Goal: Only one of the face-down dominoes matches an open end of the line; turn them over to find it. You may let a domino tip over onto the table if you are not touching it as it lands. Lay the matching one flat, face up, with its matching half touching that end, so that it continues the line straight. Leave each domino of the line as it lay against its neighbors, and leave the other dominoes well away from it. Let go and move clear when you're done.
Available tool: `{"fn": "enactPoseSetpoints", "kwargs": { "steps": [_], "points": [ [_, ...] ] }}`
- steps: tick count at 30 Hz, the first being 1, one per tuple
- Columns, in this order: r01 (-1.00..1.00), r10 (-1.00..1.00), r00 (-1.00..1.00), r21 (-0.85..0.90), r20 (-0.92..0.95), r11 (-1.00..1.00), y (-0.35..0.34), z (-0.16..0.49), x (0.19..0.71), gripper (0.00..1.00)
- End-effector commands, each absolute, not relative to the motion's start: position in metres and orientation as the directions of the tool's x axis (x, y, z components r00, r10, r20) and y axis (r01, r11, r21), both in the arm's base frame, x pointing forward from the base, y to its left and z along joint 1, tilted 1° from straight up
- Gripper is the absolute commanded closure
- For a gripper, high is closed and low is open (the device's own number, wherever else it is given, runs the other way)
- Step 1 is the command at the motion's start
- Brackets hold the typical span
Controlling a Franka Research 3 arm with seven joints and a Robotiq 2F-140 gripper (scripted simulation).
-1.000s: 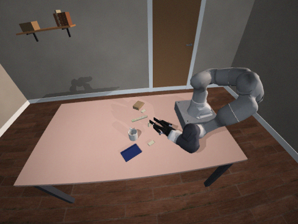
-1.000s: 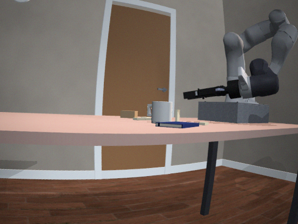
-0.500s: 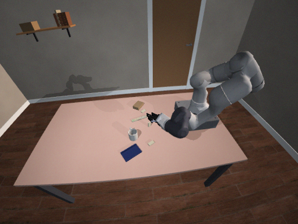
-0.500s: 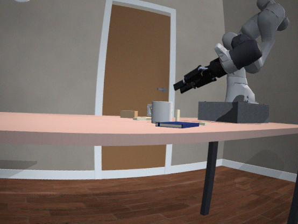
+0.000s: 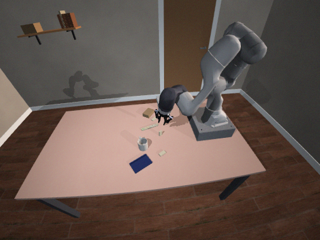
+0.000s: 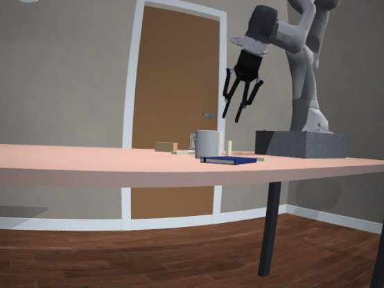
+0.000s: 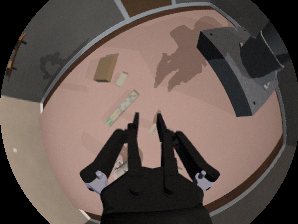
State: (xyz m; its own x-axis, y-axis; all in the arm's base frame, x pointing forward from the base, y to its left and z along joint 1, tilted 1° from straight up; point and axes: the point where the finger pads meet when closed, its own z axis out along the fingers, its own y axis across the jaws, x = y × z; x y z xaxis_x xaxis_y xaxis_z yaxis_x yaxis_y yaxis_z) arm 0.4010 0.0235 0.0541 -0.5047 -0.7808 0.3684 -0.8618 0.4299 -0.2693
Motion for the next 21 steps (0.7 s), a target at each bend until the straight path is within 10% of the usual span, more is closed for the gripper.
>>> {"fn": "enactPoseSetpoints", "kwargs": {
  "steps": [1,21],
  "points": [
    [-0.781,-0.772,-0.620,-0.209,0.140,0.589,0.0253,0.0523,0.4058,0.67],
    [-0.610,-0.605,-0.783,-0.009,-0.142,0.792,0.0202,0.0560,0.4048,0.67]
  ]
}}
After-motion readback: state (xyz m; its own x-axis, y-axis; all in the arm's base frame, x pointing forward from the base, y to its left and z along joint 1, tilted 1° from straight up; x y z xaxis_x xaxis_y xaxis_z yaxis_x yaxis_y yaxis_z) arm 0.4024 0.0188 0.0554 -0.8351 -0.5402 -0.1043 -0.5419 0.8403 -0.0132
